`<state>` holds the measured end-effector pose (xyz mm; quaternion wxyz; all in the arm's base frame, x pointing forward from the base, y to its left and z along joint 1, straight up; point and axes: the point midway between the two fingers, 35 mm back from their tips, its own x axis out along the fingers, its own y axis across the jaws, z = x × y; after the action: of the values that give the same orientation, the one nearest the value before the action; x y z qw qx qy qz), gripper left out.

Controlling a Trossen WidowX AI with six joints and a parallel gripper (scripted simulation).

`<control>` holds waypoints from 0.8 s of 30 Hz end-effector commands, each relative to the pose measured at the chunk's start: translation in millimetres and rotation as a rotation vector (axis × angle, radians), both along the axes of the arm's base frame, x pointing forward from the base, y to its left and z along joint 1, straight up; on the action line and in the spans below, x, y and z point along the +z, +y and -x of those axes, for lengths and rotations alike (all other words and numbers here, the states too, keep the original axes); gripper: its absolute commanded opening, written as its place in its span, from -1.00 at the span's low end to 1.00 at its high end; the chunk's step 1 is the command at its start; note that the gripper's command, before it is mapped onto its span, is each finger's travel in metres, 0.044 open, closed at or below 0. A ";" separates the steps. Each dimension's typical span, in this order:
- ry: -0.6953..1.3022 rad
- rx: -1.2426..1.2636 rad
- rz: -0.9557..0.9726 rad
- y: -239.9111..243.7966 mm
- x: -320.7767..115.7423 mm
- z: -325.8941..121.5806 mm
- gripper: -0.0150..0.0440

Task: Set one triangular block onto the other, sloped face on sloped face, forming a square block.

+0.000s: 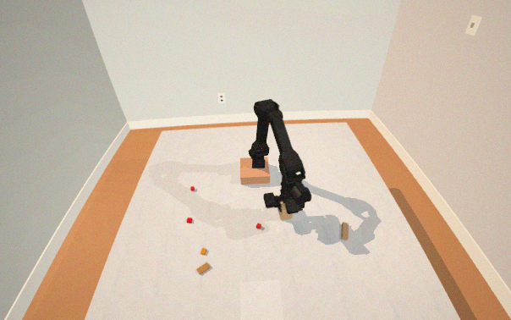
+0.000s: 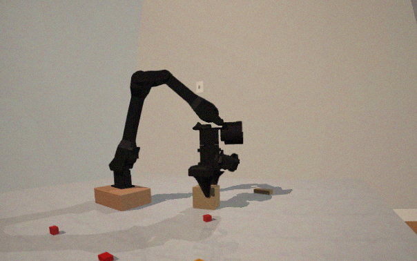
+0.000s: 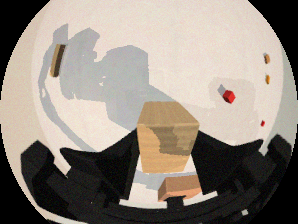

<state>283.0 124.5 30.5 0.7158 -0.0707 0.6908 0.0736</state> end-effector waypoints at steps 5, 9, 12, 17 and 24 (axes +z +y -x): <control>0.001 -0.005 0.004 -0.7 -1.9 0.7 -0.49; 0.001 -0.005 0.004 -0.7 -2.2 0.8 -0.49; 0.001 0.000 0.000 -0.1 -1.1 0.3 -0.49; 0.001 -0.004 0.004 -0.6 -1.5 0.3 -0.49; 0.001 0.000 0.000 -0.1 -1.2 0.4 0.04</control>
<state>282.6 124.3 29.2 0.7154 -0.0708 0.6912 0.0733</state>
